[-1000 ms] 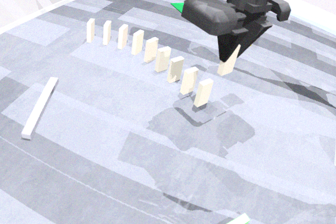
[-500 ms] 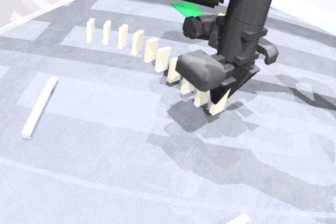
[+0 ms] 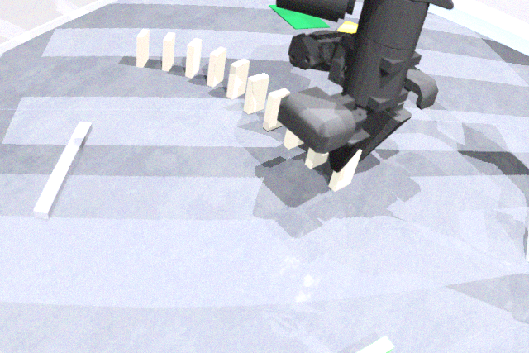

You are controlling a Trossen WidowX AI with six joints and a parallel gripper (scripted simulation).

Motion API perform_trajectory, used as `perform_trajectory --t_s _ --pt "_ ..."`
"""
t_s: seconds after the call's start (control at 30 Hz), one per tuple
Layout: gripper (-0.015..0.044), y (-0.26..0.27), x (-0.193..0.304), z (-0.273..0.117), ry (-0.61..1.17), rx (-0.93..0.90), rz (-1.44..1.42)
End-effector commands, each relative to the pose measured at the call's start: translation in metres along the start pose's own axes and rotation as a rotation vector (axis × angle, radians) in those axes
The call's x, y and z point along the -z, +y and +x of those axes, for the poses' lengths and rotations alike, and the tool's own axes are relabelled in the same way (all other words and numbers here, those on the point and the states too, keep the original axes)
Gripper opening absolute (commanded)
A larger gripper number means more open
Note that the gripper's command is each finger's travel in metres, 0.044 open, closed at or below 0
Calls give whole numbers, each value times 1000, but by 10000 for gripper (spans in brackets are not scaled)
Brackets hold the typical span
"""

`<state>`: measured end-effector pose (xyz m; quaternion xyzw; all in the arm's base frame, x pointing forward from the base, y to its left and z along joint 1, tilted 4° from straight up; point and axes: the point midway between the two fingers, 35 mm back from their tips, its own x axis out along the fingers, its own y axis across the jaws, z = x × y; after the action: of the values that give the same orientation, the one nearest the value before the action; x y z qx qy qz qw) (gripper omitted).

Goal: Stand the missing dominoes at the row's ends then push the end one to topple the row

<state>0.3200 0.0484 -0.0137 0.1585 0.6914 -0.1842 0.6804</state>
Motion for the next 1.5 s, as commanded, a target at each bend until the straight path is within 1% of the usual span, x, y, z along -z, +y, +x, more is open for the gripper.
perform_trajectory --t_s 0.0,0.23,0.27,0.37,0.4,0.43,0.6,0.67,0.9,0.97,1.0,1.4,1.47 --pt "238 -1 0 1 -3 5 -5" --pt "422 -1 0 1 -3 5 -5" --pt "440 -1 0 1 -3 5 -5" --pt "440 -1 -1 -2 -3 5 -5" --pt "440 1 -2 -9 -3 4 -5" --pt "440 2 -4 -21 -3 4 -5" --pt "440 3 -4 -107 -1 0 -1" --pt "440 1 0 -128 0 0 0" --pt "440 1 0 -131 0 0 0" --pt "387 1 2 -128 0 0 -70" --pt "361 2 4 -124 0 0 -158" --pt "46 2 36 -73 3 3 -1419" --pt "0 1 40 -68 4 3 -1559"
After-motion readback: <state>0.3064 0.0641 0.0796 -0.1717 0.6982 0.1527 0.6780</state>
